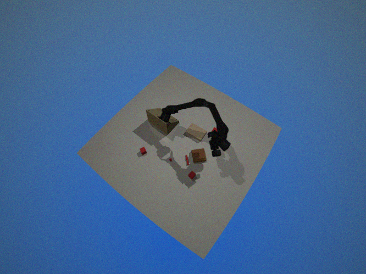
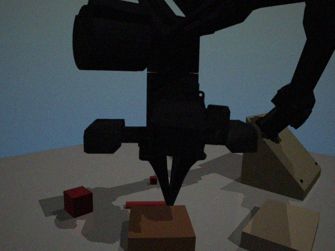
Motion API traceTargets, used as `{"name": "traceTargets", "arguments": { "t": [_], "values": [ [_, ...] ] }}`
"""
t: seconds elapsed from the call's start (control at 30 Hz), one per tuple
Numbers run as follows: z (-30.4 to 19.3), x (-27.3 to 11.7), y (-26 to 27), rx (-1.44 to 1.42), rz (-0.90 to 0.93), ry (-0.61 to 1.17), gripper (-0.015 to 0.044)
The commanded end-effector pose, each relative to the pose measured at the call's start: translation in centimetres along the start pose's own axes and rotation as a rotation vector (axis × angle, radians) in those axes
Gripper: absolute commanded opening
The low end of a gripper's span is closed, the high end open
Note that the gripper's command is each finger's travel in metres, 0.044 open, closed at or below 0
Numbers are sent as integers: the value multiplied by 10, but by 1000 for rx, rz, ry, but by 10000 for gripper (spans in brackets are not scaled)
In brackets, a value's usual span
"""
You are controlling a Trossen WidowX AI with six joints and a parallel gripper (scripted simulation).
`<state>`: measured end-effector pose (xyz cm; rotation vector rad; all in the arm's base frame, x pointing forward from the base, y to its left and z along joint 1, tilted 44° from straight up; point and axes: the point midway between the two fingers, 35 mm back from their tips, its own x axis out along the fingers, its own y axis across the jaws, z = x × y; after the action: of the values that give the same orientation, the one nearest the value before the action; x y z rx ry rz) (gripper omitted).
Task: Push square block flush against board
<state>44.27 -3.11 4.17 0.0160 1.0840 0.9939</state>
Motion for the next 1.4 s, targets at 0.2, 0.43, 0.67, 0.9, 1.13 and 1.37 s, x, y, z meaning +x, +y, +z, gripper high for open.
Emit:
{"name": "traceTargets", "arguments": {
  "t": [0.2,0.43,0.67,0.9,1.13,1.37],
  "values": [
    [-1,-23,-4,1,-16,-9,0],
    [-1,-23,-4,1,-16,-9,0],
    [-1,-23,-4,1,-16,-9,0],
    [-1,-23,-4,1,-16,-9,0],
    [-3,-22,-5,26,-17,-10,0],
    [-23,-11,-19,258,-16,2,0]
  ]
}}
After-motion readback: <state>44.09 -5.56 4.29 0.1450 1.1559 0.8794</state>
